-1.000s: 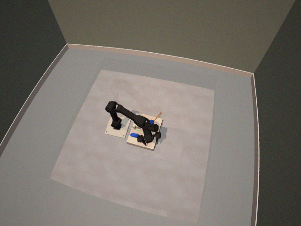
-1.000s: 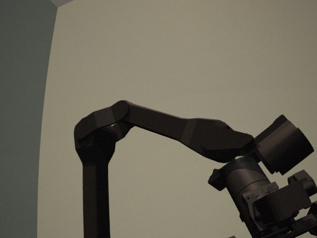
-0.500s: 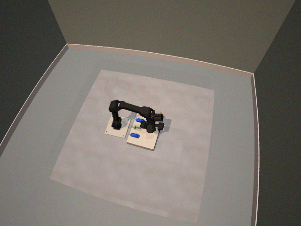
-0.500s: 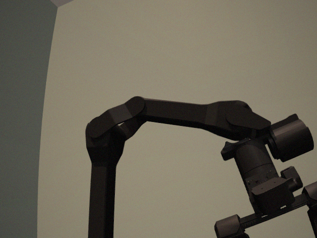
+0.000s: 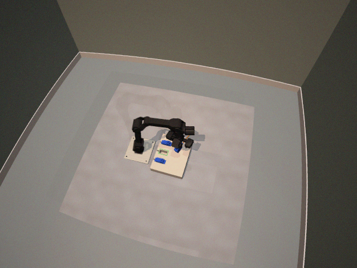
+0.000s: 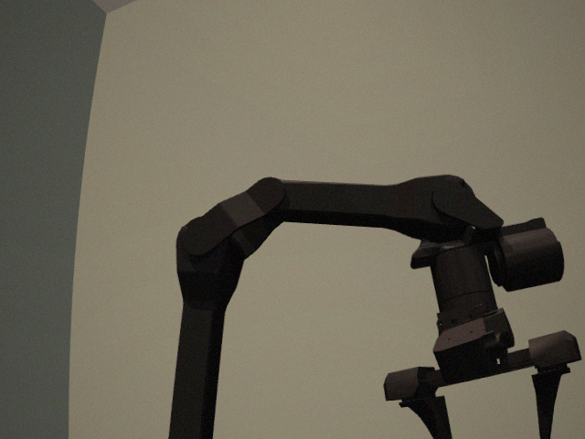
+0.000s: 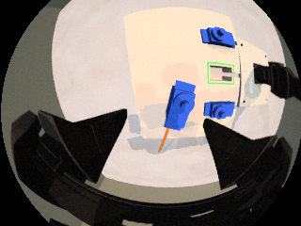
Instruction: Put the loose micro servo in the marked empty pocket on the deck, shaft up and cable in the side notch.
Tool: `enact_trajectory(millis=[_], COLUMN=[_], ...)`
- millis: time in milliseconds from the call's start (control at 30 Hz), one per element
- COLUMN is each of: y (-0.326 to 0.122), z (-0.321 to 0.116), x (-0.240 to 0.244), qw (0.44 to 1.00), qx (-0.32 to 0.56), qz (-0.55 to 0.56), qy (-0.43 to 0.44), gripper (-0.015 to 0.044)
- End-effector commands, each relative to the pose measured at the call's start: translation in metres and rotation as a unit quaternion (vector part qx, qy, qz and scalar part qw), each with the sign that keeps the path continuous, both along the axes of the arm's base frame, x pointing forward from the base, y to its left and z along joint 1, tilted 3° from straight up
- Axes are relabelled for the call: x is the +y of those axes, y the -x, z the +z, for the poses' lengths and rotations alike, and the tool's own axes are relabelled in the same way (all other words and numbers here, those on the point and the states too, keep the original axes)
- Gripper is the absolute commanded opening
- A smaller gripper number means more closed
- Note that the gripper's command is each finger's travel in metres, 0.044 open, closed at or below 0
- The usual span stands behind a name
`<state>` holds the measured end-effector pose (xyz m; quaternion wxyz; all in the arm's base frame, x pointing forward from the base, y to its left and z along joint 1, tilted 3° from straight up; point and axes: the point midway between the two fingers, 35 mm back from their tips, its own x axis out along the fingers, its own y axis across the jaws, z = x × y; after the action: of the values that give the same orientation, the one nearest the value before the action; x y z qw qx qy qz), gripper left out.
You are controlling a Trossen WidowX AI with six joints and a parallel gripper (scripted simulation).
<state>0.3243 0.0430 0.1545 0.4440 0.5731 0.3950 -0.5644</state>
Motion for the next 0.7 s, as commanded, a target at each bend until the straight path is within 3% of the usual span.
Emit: enact_trajectory(millis=[0,667], y=[0.009,0.01], z=[0.004,-0.023], x=[0.02,0.02], qw=[0.999,0.998], qx=[0.03,0.031], qz=[-0.043,-0.045], qy=[-0.016,-0.016], gripper=[0.044,0.044])
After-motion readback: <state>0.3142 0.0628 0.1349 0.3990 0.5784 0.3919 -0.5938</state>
